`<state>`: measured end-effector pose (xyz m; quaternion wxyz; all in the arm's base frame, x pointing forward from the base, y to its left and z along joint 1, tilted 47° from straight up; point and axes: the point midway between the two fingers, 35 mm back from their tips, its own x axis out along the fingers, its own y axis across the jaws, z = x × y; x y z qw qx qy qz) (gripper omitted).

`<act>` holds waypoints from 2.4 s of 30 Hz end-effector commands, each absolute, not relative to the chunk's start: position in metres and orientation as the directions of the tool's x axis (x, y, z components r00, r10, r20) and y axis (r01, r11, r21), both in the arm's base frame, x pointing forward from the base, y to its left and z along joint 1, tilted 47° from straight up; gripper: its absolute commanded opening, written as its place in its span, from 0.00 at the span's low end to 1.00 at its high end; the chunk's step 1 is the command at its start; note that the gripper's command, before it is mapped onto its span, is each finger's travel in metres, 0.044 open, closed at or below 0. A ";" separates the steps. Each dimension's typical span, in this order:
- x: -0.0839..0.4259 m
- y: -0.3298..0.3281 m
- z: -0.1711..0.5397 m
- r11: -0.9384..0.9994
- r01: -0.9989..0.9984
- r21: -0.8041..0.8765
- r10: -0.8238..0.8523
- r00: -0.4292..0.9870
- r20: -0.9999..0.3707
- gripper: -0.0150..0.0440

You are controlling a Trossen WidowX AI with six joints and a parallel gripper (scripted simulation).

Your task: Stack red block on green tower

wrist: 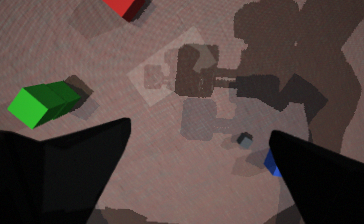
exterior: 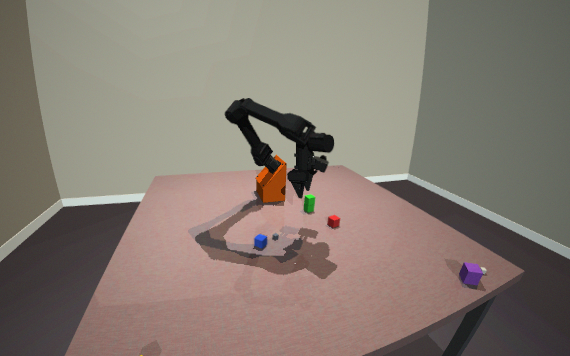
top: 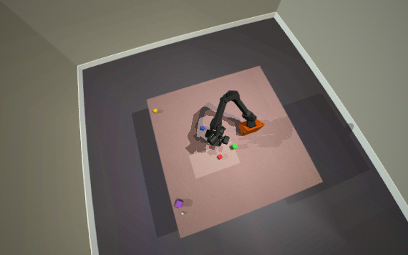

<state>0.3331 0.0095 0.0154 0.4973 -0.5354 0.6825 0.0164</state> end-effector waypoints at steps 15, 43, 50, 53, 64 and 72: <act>0.346 0.060 -0.095 0.668 -0.280 -0.689 -0.722 -0.020 -0.692 1.00; 0.341 0.031 -0.150 0.679 -0.189 -0.710 -0.727 -0.034 -0.686 1.00; 0.341 0.025 -0.156 0.679 -0.189 -0.710 -0.727 -0.034 -0.686 1.00; 0.341 0.021 -0.160 0.679 -0.189 -0.710 -0.727 -0.034 -0.686 1.00; 0.340 0.008 -0.172 0.678 -0.189 -0.711 -0.728 -0.034 -0.685 1.00; 0.339 0.002 -0.177 0.677 -0.189 -0.711 -0.728 -0.034 -0.684 1.00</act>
